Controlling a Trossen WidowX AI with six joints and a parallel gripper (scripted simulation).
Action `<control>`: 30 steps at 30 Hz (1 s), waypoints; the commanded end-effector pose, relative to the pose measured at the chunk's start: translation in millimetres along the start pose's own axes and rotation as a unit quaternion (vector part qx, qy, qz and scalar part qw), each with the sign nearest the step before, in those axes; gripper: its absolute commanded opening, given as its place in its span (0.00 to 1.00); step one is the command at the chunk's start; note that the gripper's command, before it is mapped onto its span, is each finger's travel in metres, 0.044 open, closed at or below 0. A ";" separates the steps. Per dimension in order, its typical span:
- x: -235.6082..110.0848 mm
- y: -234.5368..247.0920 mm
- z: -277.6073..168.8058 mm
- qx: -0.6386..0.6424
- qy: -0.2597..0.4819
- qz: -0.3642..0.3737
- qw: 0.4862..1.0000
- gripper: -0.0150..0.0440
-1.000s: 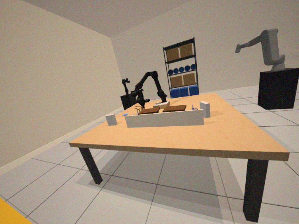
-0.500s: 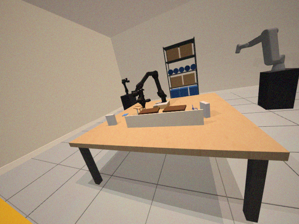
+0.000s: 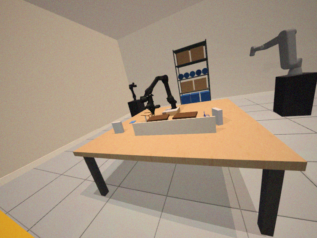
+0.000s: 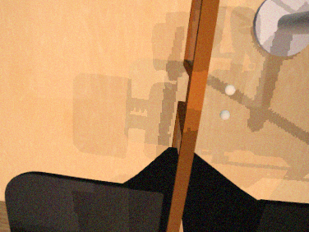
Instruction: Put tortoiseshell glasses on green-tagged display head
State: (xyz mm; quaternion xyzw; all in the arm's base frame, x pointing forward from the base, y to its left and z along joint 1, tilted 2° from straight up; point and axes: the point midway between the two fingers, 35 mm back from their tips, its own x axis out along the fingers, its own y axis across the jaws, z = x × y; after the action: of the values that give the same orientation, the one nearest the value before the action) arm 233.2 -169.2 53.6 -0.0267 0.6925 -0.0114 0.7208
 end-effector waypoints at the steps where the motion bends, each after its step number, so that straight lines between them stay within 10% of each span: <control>1: 1.7 3.3 -3.9 0.001 0.002 0.005 1.000 0.25; 30: 1.8 8.8 -21.0 0.001 0.003 0.005 1.000 0.25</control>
State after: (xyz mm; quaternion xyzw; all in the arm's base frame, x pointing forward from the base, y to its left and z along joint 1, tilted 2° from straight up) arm 215.9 -163.4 52.5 -0.0244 0.6931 -0.0135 0.7203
